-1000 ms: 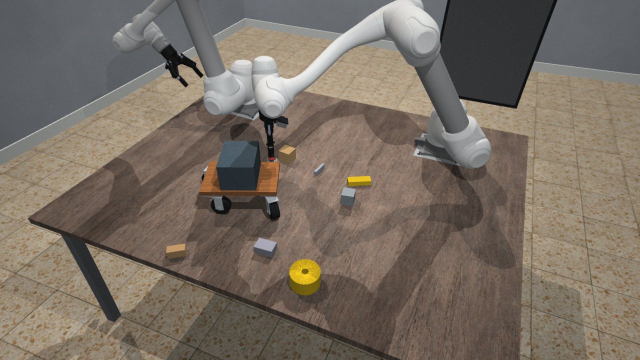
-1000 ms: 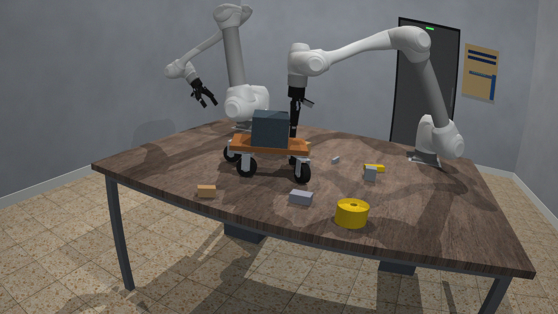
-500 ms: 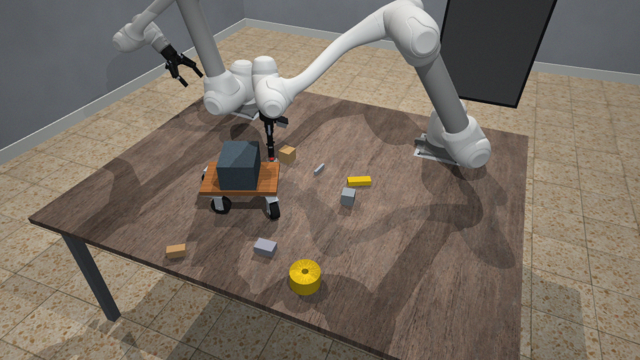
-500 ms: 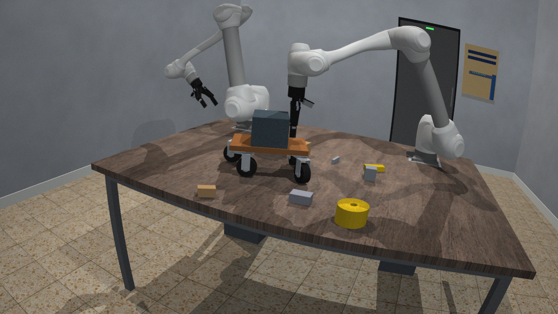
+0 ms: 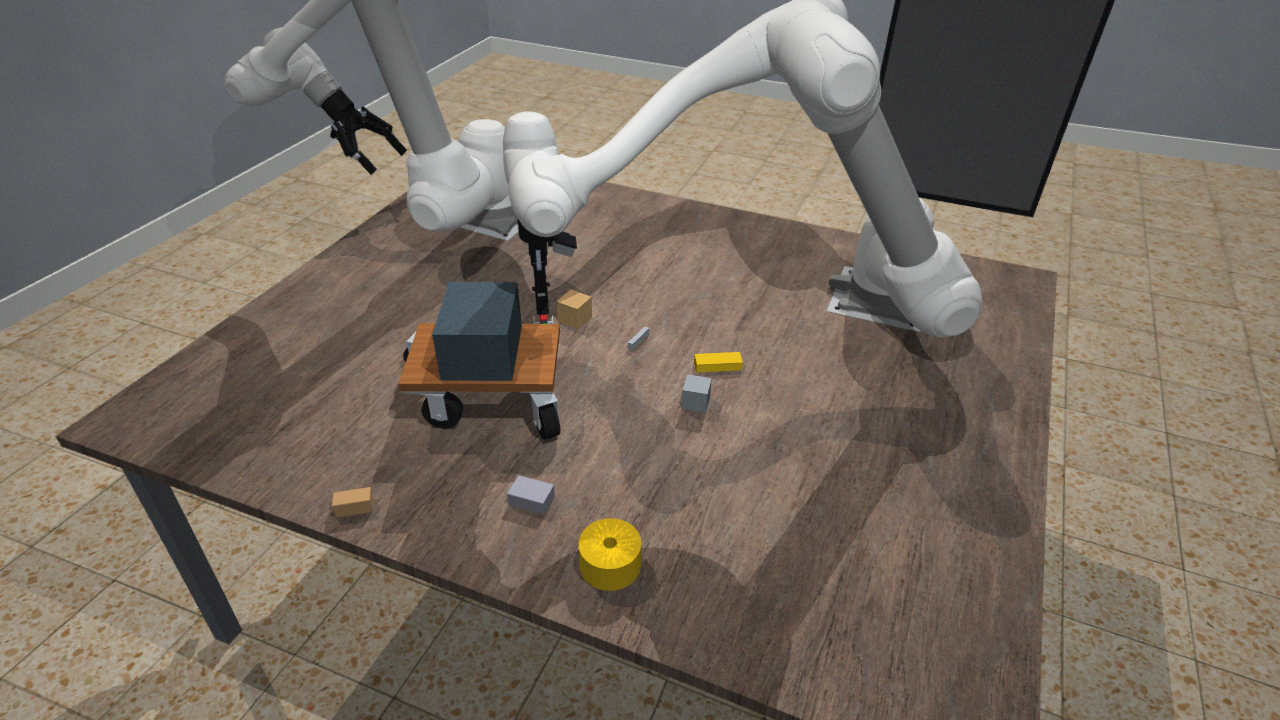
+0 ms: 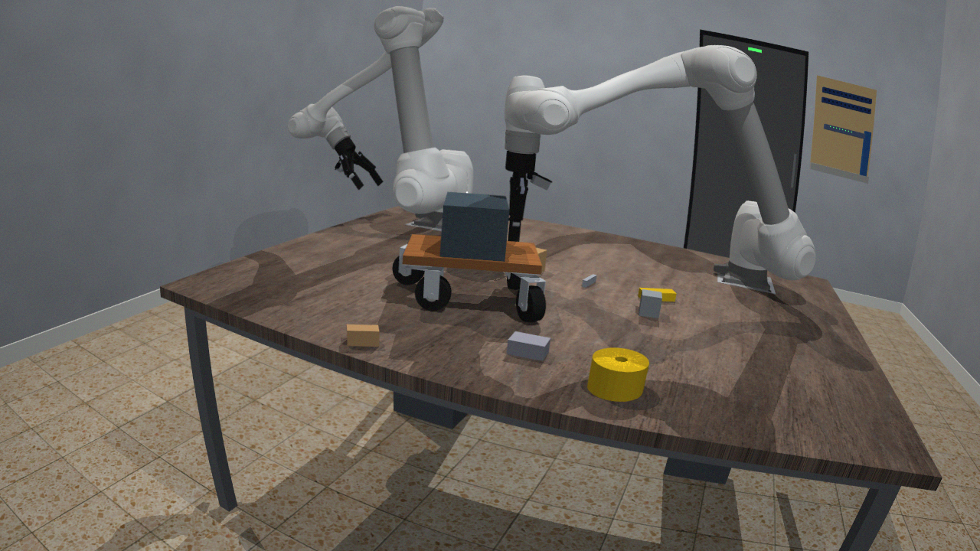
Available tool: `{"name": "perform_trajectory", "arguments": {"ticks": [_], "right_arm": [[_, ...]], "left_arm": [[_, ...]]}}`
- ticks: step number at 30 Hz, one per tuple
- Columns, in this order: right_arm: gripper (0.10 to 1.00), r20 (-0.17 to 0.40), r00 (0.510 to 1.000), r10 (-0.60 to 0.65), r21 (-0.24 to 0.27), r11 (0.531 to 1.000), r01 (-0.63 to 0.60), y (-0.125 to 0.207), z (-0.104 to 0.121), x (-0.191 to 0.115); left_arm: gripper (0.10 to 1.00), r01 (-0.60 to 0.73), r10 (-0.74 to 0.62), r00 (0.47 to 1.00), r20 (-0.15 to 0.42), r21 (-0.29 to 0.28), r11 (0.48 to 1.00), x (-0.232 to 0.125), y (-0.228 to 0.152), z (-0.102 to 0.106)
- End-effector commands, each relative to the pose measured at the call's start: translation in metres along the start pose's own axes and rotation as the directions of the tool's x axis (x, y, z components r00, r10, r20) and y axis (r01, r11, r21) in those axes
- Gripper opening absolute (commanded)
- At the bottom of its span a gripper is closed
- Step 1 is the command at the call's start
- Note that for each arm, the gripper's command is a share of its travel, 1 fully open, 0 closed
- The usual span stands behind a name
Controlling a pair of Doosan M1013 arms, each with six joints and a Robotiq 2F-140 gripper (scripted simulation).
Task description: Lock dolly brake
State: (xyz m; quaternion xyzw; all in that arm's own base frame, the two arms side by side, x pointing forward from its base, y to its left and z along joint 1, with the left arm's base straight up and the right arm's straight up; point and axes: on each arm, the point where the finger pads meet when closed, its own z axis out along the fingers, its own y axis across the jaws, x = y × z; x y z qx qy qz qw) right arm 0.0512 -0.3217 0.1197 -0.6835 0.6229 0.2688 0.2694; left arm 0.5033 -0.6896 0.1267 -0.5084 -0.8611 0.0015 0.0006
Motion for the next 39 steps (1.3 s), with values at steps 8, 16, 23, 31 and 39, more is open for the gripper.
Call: {"name": "perform_trajectory", "arguments": {"ticks": [8, 16, 23, 31, 39], "right_arm": [[1.0, 0.005, 1.0, -0.007, -0.001, 1.0, 0.007, 0.0015, 0.0013, -0.0032], [1.0, 0.005, 1.0, -0.007, -0.001, 1.0, 0.007, 0.0015, 0.0013, -0.0032], [1.0, 0.005, 1.0, -0.007, -0.001, 1.0, 0.007, 0.0015, 0.0013, -0.0032], [1.0, 0.005, 1.0, -0.007, -0.001, 1.0, 0.007, 0.0015, 0.0013, -0.0032], [1.0, 0.005, 1.0, -0.007, -0.001, 1.0, 0.007, 0.0015, 0.0013, -0.0032]], "left_arm": [[0.099, -0.006, 0.006, 1.0, 0.0, -0.008, 1.0, 0.0007, -0.0023, 0.0002], [0.099, -0.006, 0.006, 1.0, 0.0, -0.008, 1.0, 0.0007, -0.0023, 0.0002], [0.099, -0.006, 0.006, 1.0, 0.0, -0.008, 1.0, 0.0007, -0.0023, 0.0002], [0.099, -0.006, 0.006, 1.0, 0.0, -0.008, 1.0, 0.0007, -0.0023, 0.0005], [0.099, -0.006, 0.006, 1.0, -0.001, -0.008, 1.0, 0.0007, -0.0023, 0.0061]]}}
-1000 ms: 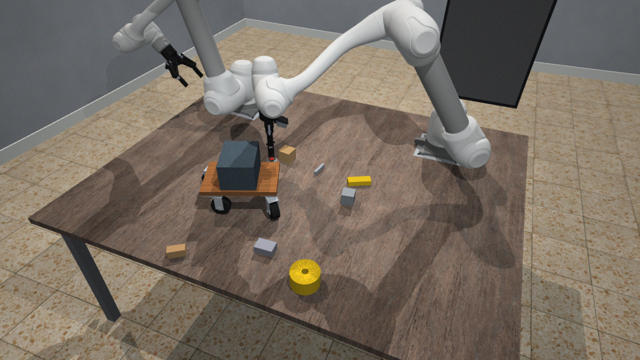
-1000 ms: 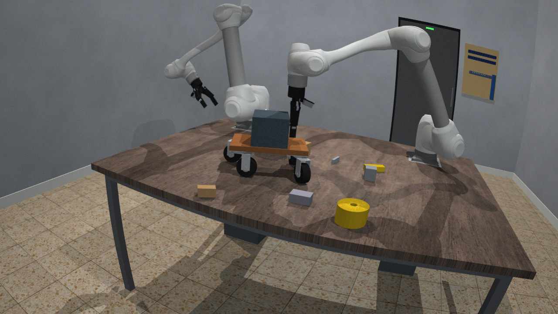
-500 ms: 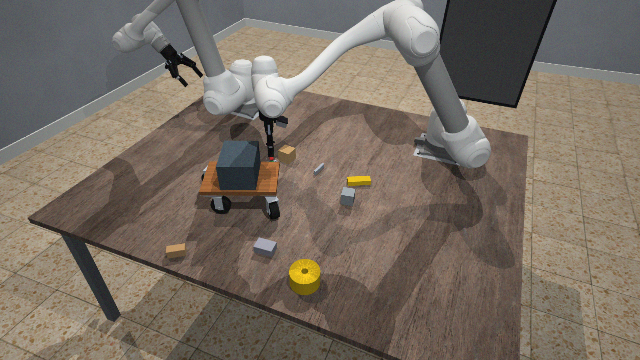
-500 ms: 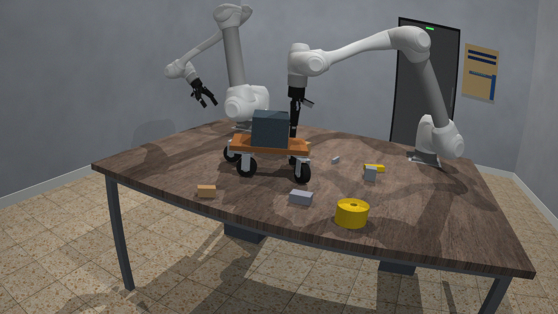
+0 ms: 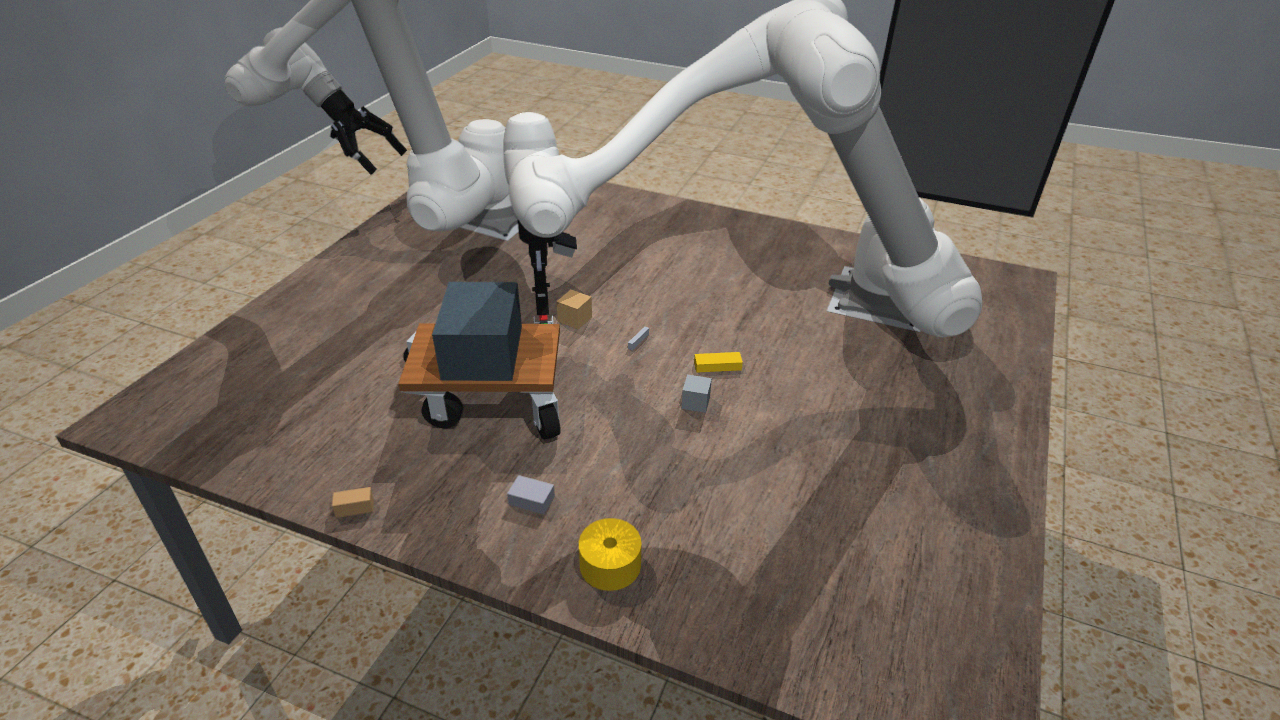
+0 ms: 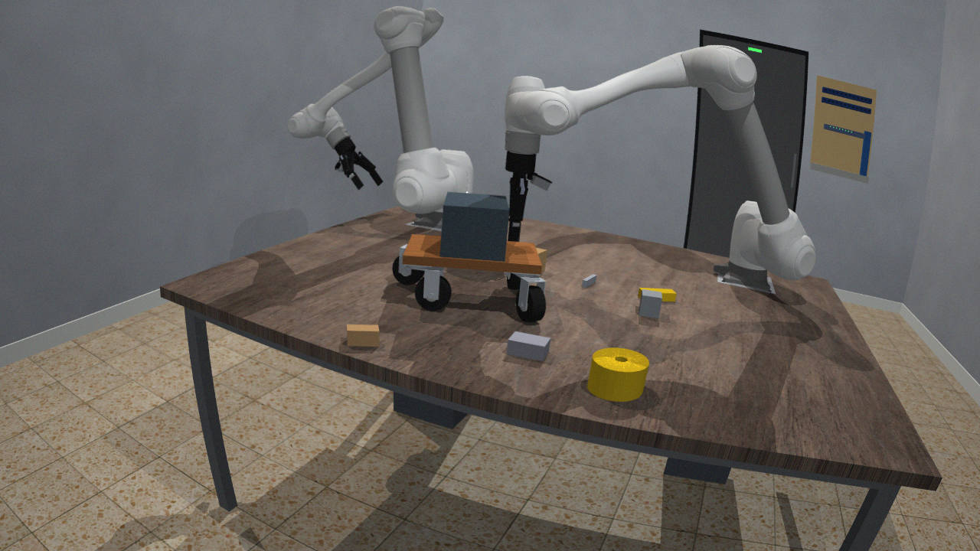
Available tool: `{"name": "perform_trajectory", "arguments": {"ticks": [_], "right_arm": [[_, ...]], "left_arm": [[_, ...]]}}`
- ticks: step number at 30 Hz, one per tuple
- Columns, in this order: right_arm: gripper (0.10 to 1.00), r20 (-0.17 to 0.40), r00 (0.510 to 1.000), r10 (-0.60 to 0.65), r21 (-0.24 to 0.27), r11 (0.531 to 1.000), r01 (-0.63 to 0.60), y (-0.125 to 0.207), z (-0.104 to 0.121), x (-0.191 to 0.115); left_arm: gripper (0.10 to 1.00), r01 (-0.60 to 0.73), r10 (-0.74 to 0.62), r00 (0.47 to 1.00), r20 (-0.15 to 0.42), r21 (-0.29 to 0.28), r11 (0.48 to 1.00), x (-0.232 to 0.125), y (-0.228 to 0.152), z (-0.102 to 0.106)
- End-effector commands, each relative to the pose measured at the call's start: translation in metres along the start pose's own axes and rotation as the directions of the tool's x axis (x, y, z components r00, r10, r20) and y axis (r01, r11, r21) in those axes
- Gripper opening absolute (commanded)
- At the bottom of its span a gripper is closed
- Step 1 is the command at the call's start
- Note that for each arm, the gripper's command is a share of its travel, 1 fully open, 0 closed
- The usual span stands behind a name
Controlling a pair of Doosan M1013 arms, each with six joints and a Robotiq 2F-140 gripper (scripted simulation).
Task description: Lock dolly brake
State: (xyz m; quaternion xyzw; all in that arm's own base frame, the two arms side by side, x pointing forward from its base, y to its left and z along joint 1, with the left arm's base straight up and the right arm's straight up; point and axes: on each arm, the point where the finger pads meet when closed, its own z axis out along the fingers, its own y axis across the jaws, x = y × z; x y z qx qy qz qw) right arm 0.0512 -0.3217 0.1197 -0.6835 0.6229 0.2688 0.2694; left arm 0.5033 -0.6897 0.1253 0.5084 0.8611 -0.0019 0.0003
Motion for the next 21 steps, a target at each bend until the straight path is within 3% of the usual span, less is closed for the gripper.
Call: {"name": "perform_trajectory", "arguments": {"ticks": [1, 21], "right_arm": [[1.0, 0.005, 1.0, -0.007, -0.001, 1.0, 0.007, 0.0015, 0.0013, -0.0032], [1.0, 0.005, 1.0, -0.007, -0.001, 1.0, 0.007, 0.0015, 0.0013, -0.0032]], "left_arm": [[0.099, -0.006, 0.006, 1.0, -0.003, -0.007, 1.0, 0.0008, -0.0023, 0.0047], [0.099, -0.006, 0.006, 1.0, -0.004, -0.007, 1.0, 0.001, -0.0021, 0.0085]]}}
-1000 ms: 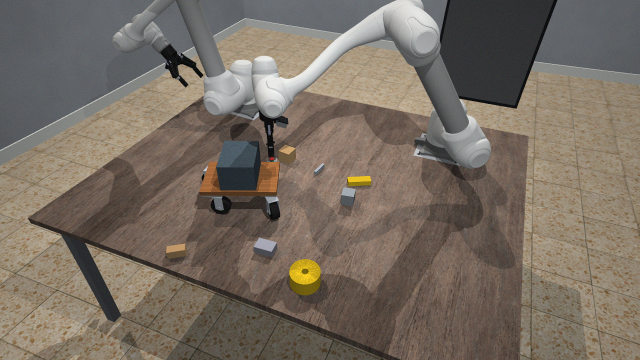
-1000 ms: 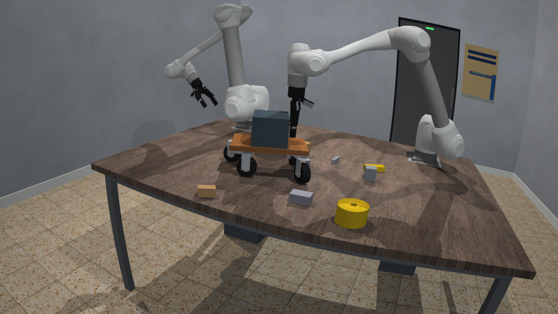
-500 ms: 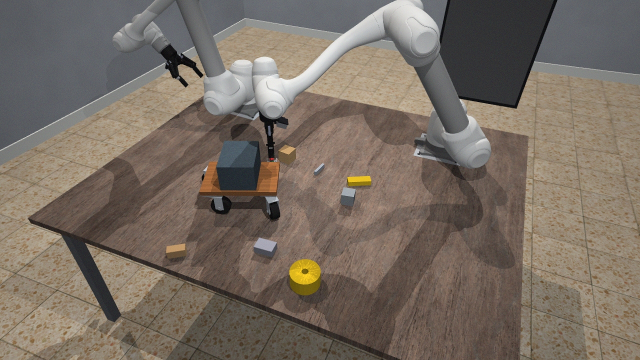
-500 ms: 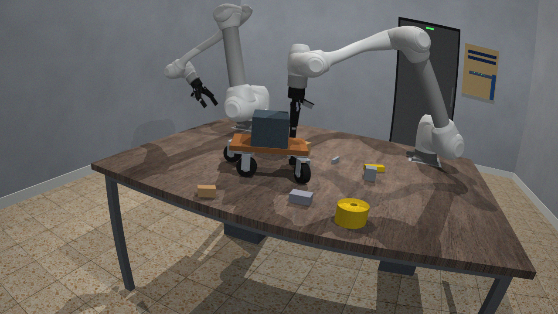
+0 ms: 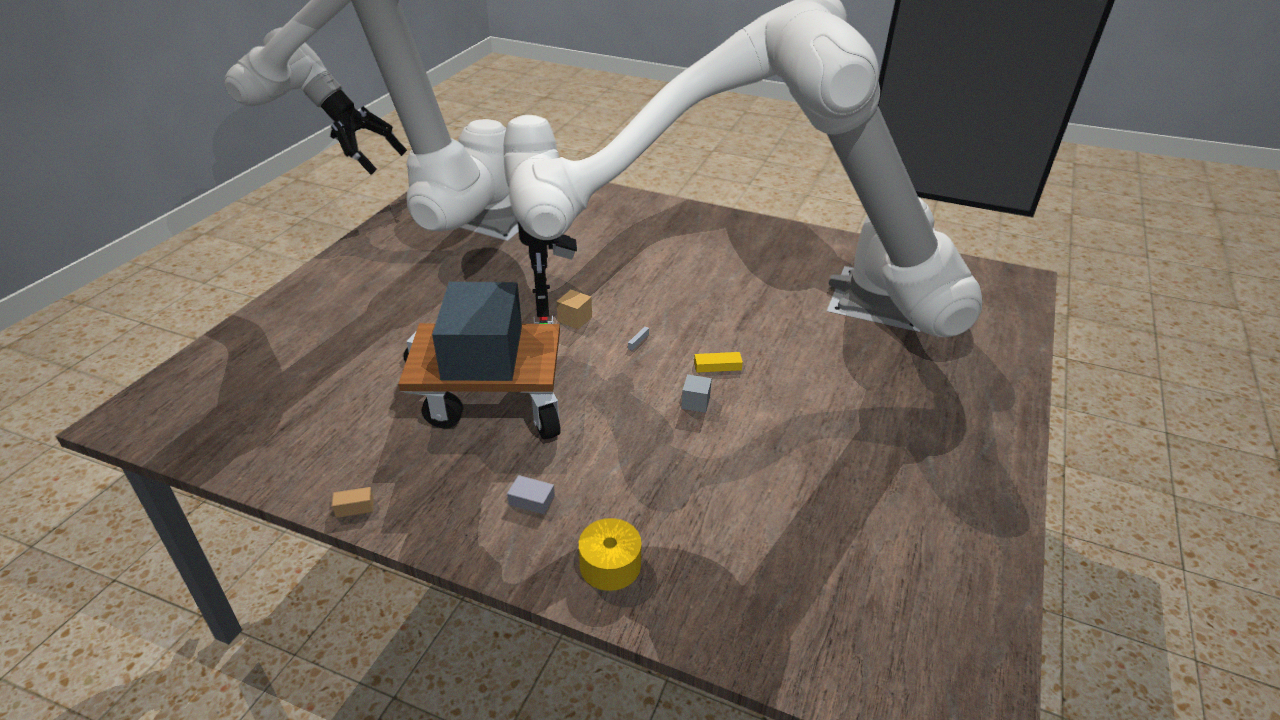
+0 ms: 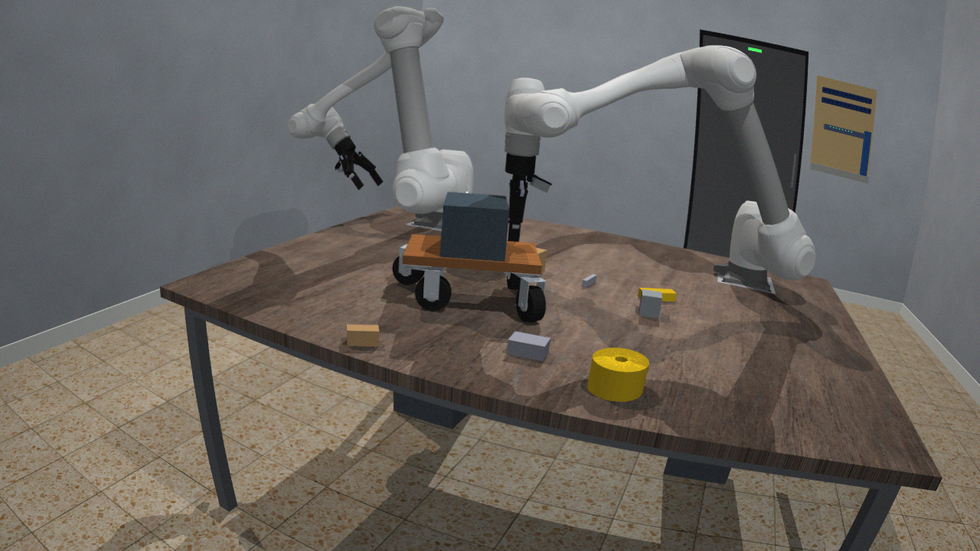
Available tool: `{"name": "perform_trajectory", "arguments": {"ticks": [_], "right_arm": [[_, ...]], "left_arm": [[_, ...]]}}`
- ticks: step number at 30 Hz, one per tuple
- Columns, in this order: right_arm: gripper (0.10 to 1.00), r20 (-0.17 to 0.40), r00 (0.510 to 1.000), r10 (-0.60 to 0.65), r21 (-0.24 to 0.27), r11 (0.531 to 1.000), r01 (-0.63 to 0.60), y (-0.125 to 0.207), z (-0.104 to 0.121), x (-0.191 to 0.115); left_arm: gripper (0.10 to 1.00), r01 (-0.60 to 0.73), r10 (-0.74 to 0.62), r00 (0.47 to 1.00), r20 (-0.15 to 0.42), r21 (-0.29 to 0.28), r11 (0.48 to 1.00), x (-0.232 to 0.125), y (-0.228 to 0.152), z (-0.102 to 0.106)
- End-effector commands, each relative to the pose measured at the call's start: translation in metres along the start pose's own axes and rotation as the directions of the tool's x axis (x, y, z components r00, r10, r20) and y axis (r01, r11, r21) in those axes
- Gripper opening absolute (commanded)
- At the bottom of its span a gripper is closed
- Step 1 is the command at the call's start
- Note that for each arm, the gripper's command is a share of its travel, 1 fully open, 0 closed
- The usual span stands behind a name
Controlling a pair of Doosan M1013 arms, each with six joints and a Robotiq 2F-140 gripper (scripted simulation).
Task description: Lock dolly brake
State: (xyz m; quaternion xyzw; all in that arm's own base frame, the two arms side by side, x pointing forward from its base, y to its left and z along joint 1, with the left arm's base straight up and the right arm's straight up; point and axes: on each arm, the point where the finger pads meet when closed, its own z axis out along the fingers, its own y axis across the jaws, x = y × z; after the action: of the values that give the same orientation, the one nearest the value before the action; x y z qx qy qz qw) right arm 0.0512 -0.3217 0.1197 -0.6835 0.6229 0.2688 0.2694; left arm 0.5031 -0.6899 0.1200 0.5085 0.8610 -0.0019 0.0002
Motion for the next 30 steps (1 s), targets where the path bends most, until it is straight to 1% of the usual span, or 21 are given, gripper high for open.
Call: {"name": "perform_trajectory", "arguments": {"ticks": [1, 30], "right_arm": [[1.0, 0.005, 1.0, -0.007, -0.001, 1.0, 0.007, 0.0015, 0.0013, -0.0032], [1.0, 0.005, 1.0, -0.007, -0.001, 1.0, 0.007, 0.0015, 0.0013, -0.0032]], "left_arm": [[0.099, -0.005, 0.005, 1.0, -0.003, -0.007, 1.0, 0.001, -0.0018, 0.004], [0.099, -0.005, 0.005, 1.0, -0.005, -0.007, 1.0, 0.0017, -0.0018, 0.0107]]}}
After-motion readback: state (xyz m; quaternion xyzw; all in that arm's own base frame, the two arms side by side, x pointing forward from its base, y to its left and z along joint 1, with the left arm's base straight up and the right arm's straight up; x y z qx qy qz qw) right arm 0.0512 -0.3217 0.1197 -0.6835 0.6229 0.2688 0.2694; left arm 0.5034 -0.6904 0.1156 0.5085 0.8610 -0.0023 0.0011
